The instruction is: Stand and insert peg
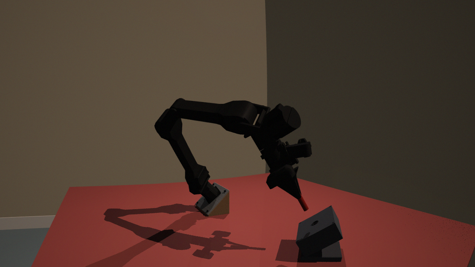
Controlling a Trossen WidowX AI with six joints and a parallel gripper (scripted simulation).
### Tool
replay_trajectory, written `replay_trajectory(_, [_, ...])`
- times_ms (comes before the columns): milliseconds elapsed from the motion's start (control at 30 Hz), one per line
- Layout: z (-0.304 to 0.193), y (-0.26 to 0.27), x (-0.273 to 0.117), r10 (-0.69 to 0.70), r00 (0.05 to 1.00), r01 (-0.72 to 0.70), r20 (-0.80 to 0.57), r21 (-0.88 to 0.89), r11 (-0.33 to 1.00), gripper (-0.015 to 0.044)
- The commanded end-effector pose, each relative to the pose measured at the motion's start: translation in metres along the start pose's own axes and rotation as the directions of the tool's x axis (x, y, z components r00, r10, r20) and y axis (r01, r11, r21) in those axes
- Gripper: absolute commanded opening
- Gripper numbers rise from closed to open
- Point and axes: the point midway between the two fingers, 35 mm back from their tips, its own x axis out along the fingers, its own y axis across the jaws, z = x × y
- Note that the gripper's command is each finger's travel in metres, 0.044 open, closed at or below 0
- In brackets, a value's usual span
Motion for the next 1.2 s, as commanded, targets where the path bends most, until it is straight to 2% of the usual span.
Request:
replay_trajectory(0, [0.002, 0.002, 0.011, 0.005, 1.000, -0.005, 0.006, -0.009, 1.000, 0.0000])
replay_trajectory(933, [0.002, 0.002, 0.043, 0.002, 1.000, -0.002, 0.010, 0.000, 1.000, 0.0000])
replay_trajectory(1167, [0.001, 0.000, 0.039, -0.003, 1.000, 0.003, 0.007, 0.006, 1.000, 0.0000])
